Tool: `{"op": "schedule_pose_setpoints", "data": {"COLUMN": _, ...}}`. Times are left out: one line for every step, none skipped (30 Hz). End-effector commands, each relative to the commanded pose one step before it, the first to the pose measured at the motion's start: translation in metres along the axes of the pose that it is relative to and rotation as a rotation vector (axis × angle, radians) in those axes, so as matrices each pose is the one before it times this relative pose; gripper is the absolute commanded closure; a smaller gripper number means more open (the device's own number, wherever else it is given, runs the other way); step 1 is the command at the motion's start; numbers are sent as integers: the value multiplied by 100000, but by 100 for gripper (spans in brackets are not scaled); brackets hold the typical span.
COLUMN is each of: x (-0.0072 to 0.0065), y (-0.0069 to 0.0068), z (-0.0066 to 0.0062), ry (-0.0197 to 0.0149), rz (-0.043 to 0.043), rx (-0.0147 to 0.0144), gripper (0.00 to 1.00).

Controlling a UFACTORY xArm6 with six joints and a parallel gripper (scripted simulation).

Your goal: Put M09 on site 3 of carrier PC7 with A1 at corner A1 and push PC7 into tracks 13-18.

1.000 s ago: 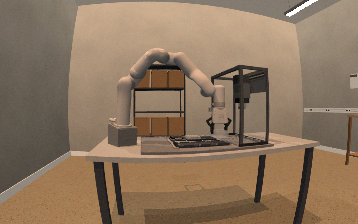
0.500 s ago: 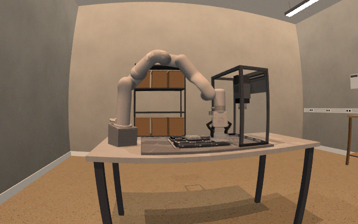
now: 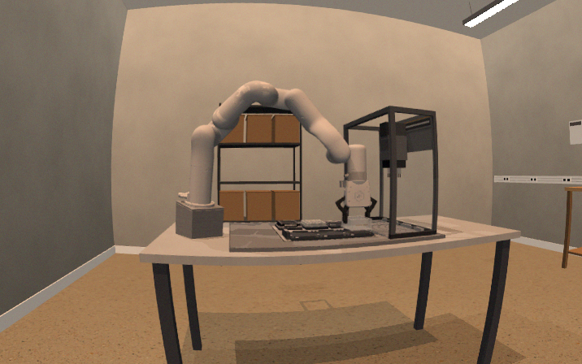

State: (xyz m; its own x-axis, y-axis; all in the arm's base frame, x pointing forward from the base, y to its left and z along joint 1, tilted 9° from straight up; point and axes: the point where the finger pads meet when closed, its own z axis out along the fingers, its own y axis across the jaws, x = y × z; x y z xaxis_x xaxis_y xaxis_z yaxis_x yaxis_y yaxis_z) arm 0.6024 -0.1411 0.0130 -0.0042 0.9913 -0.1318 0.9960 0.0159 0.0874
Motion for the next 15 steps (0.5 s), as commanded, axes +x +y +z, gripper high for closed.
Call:
{"op": "schedule_pose_setpoints", "data": {"x": -47, "y": 196, "z": -228, "ry": -102, "rz": 22, "rx": -517, "gripper": 100}}
{"op": "schedule_pose_setpoints", "data": {"x": 1, "y": -5, "z": 72, "ry": 2, "rz": 0, "rx": 11, "gripper": 100}}
{"op": "schedule_pose_setpoints", "data": {"x": 0, "y": -1, "z": 65, "ry": 0, "rz": 0, "rx": 0, "gripper": 100}}
{"op": "schedule_pose_setpoints", "data": {"x": 0, "y": -1, "z": 66, "ry": 0, "rz": 0, "rx": 0, "gripper": 100}}
{"op": "schedule_pose_setpoints", "data": {"x": 0, "y": -1, "z": 66, "ry": 0, "rz": 0, "rx": 0, "gripper": 100}}
{"op": "schedule_pose_setpoints", "data": {"x": 0, "y": 0, "z": 0, "ry": 0, "rz": 0, "rx": 0, "gripper": 100}}
{"op": "schedule_pose_setpoints", "data": {"x": 0, "y": 0, "z": 0, "ry": 0, "rz": 0, "rx": 0, "gripper": 100}}
{"op": "schedule_pose_setpoints", "data": {"x": 0, "y": 1, "z": 68, "ry": 0, "rz": 0, "rx": 0, "gripper": 100}}
{"op": "schedule_pose_setpoints", "data": {"x": 0, "y": -1, "z": 66, "ry": 0, "rz": 0, "rx": 0, "gripper": 100}}
{"op": "schedule_pose_setpoints", "data": {"x": 0, "y": -1, "z": 66, "ry": 0, "rz": 0, "rx": 0, "gripper": 100}}
{"op": "schedule_pose_setpoints", "data": {"x": 0, "y": -1, "z": 66, "ry": 0, "rz": 0, "rx": 0, "gripper": 100}}
{"op": "schedule_pose_setpoints", "data": {"x": 0, "y": -1, "z": 66, "ry": 0, "rz": 0, "rx": 0, "gripper": 100}}
{"op": "schedule_pose_setpoints", "data": {"x": 0, "y": 0, "z": 66, "ry": 0, "rz": 0, "rx": 0, "gripper": 100}}
{"op": "schedule_pose_setpoints", "data": {"x": 0, "y": 0, "z": 67, "ry": 0, "rz": 0, "rx": 0, "gripper": 100}}
{"op": "schedule_pose_setpoints", "data": {"x": 0, "y": 0, "z": 67, "ry": 0, "rz": 0, "rx": 0, "gripper": 100}}
